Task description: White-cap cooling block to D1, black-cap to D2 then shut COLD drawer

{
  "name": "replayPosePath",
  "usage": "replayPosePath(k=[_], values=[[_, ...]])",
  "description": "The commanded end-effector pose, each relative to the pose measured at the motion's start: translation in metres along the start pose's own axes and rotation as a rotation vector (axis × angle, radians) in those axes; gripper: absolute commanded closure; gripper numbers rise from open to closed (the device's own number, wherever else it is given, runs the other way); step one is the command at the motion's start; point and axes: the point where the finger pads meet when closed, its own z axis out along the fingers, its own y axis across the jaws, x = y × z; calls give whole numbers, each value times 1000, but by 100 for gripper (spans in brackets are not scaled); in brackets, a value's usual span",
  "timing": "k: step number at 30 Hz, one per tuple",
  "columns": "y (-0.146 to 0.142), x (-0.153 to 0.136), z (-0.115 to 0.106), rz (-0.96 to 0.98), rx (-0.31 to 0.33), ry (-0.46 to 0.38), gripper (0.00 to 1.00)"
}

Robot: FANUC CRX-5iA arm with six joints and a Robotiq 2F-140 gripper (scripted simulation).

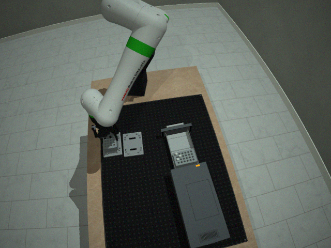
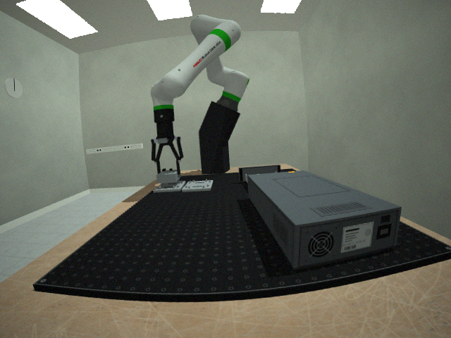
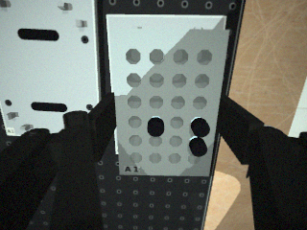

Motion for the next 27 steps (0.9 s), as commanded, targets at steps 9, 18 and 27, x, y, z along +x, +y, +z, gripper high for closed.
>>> replayPosePath(k=[9,18,27], values=[[1,1,-3,0,-1,1,90],[1,1,-4,0,-1,1,90],[1,1,-5,0,-1,1,90]])
